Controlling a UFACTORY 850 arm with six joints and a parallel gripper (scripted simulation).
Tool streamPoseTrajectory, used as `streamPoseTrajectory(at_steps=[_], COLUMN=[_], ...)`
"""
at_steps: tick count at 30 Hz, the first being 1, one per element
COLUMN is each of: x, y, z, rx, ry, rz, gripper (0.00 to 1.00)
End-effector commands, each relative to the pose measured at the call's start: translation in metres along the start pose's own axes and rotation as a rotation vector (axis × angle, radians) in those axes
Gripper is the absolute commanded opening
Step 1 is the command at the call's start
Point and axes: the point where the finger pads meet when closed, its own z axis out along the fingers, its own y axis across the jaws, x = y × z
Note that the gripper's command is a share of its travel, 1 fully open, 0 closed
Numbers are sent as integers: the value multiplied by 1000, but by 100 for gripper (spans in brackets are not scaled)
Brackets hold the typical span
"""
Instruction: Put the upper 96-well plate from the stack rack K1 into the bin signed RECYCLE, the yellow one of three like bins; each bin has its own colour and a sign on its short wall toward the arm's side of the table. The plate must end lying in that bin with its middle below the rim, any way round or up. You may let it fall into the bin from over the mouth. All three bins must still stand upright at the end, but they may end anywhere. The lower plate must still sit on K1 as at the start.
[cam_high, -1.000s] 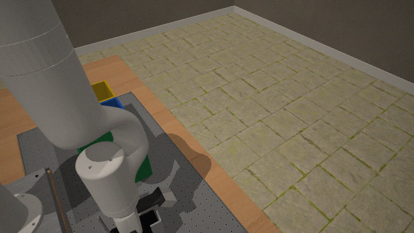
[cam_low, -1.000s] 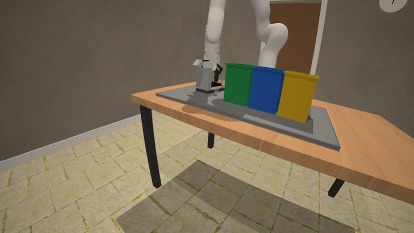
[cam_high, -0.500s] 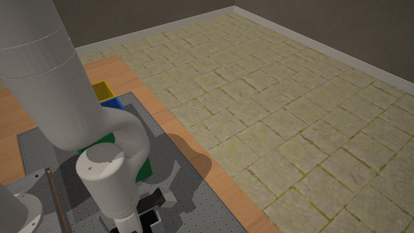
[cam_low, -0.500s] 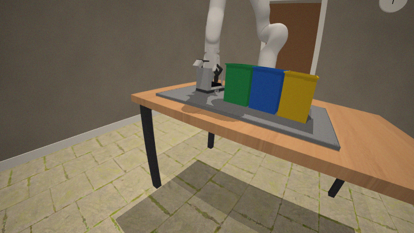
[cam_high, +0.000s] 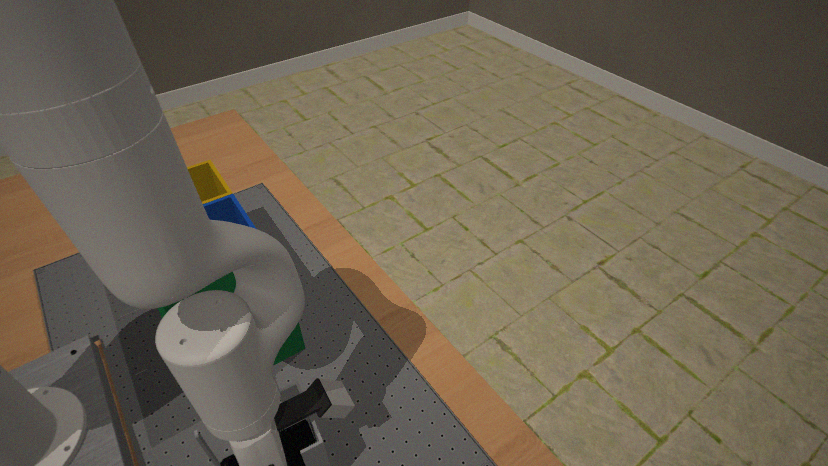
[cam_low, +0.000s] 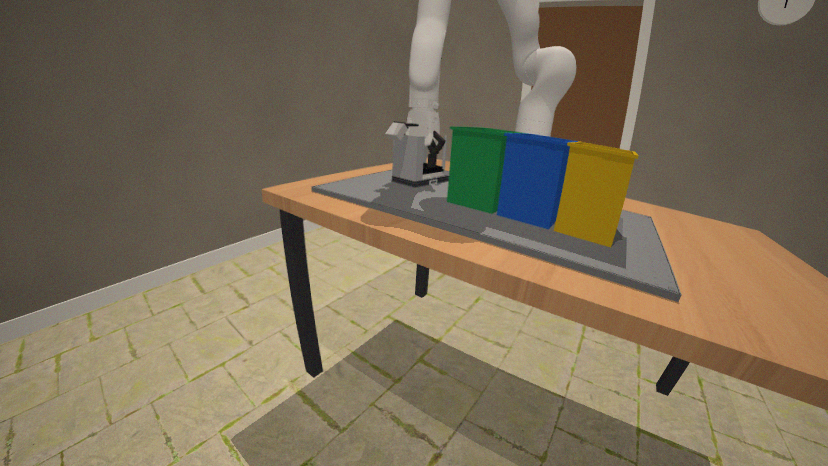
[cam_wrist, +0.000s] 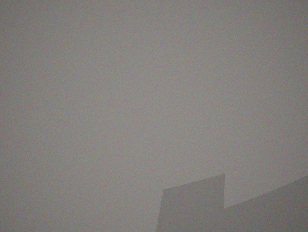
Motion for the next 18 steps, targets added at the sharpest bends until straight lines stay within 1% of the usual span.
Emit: streamPoseTrajectory(at_steps=[1,14,18], x=[1,1,1], y=[0,0,0], z=[3,10,10], rx=[0,0,0], ry=[3,3,3], rz=[0,0,0], gripper=[100,100,100])
